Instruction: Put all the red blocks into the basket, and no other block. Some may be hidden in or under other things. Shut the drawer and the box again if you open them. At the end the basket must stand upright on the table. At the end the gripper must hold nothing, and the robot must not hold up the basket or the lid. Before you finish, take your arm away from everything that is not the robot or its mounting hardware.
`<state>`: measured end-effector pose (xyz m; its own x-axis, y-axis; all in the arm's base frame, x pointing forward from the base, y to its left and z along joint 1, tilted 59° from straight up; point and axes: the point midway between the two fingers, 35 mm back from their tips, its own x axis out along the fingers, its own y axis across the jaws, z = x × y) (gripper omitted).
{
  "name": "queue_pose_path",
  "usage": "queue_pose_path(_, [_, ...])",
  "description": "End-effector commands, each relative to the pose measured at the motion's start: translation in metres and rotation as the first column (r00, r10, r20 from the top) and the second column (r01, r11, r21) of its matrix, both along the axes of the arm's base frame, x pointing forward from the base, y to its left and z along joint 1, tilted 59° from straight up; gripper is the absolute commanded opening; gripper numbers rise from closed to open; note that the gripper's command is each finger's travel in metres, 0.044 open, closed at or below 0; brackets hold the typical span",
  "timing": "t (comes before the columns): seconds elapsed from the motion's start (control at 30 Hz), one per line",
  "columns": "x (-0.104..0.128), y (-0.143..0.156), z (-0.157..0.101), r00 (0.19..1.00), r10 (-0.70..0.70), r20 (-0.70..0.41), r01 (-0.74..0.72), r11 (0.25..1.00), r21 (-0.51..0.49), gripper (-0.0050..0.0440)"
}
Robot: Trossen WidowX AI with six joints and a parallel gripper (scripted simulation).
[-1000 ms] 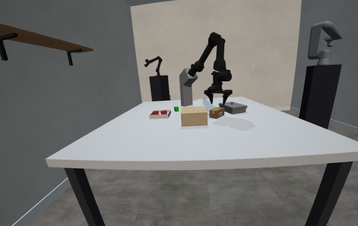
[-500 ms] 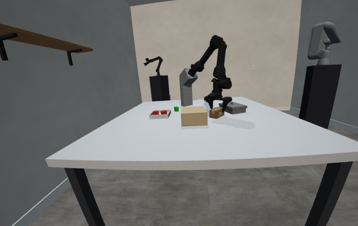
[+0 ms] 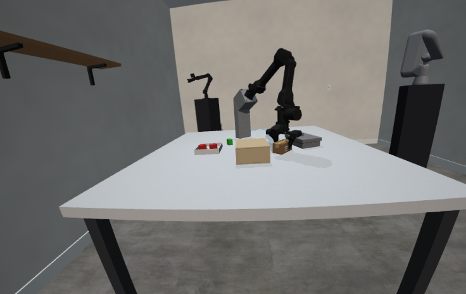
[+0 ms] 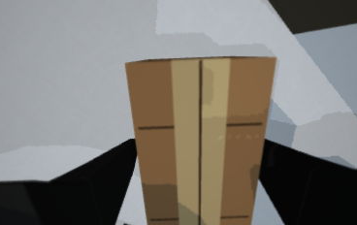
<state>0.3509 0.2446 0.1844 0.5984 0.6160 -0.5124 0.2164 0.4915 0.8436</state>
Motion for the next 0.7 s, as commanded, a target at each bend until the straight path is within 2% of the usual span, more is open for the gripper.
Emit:
queue_pose_path(0.0, [0.002, 0.000, -0.003, 1.000, -0.005, -0.004, 0.005, 1.000, -0.003, 0.0000])
queue_pose_path(0.37, [0.002, 0.000, -0.003, 1.000, -0.005, -0.004, 0.005, 1.000, -0.003, 0.0000])
queue_pose_path(0.67, [-0.009, -0.011, 0.007, 1.000, -0.005, -0.004, 0.005, 1.000, -0.003, 0.0000])
